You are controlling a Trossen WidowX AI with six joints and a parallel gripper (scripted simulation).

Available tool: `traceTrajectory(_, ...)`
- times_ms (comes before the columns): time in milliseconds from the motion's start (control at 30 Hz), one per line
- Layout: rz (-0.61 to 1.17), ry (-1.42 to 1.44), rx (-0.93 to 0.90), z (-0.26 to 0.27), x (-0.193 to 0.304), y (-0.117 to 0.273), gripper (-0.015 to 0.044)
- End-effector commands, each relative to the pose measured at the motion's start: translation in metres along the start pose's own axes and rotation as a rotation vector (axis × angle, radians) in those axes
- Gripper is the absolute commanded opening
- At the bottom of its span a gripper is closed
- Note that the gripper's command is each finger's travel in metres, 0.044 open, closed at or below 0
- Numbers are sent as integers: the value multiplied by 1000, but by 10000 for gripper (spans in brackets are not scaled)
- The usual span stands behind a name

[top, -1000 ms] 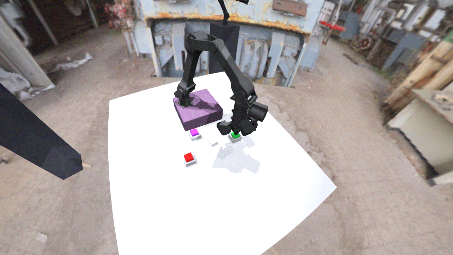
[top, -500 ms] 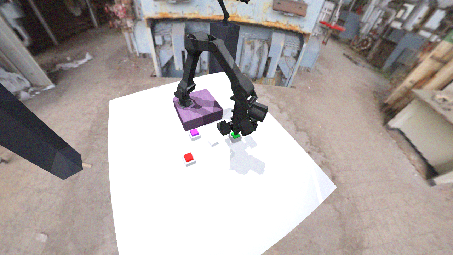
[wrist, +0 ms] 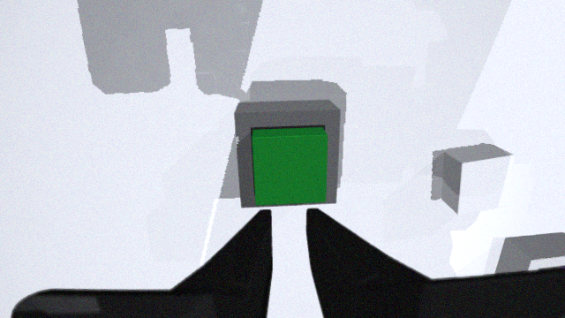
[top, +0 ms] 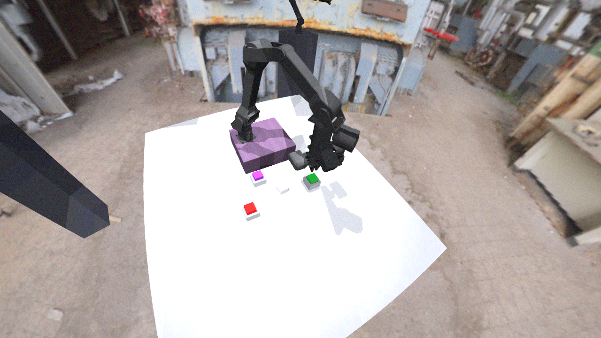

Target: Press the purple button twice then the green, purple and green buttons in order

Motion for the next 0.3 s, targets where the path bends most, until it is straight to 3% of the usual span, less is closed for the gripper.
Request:
traceTrajectory(0,-12,13,-17,33,27,47,151)
traceTrajectory(233,-11,13,-17,39,35,57,335)
traceTrajectory(267,-11,13,-17,39,35,57,335)
Point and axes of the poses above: the point midway between the two fingers, 35 mm back from their tips, its own y axis back along the fingers, its own z axis across the jaws, x = y × z, the point moved 2 cm from there along y, back along the fingers, and after that the axes turned 1 degree about -y, right-handed, at the moved point
